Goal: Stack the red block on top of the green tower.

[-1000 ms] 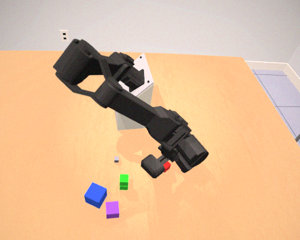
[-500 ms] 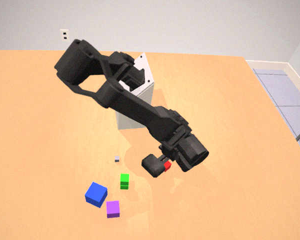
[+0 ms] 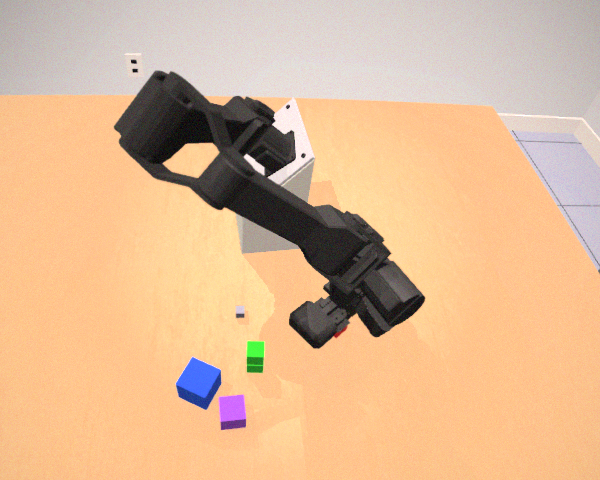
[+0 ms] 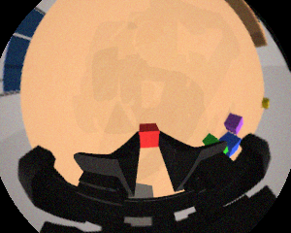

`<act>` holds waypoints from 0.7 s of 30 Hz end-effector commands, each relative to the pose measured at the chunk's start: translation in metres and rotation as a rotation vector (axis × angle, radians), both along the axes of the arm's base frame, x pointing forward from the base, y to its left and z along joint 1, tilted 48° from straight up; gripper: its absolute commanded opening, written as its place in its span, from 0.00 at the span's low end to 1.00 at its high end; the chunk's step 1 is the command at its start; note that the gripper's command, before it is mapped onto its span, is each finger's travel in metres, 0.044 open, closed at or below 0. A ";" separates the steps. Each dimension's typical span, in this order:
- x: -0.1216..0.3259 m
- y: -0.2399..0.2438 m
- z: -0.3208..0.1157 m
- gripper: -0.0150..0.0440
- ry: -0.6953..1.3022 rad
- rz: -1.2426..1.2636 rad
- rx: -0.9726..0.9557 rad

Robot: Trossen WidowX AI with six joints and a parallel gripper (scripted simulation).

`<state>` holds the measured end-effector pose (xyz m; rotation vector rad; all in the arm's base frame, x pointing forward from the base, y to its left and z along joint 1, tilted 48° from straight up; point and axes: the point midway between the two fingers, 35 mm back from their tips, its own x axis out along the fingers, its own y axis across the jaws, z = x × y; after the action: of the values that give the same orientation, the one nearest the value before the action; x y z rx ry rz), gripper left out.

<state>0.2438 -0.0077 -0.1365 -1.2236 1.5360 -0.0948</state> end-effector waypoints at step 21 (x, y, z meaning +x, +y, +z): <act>-0.009 0.048 0.044 0.25 0.002 -0.002 0.000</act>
<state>0.2352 0.0275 -0.1054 -1.2353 1.5448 -0.0924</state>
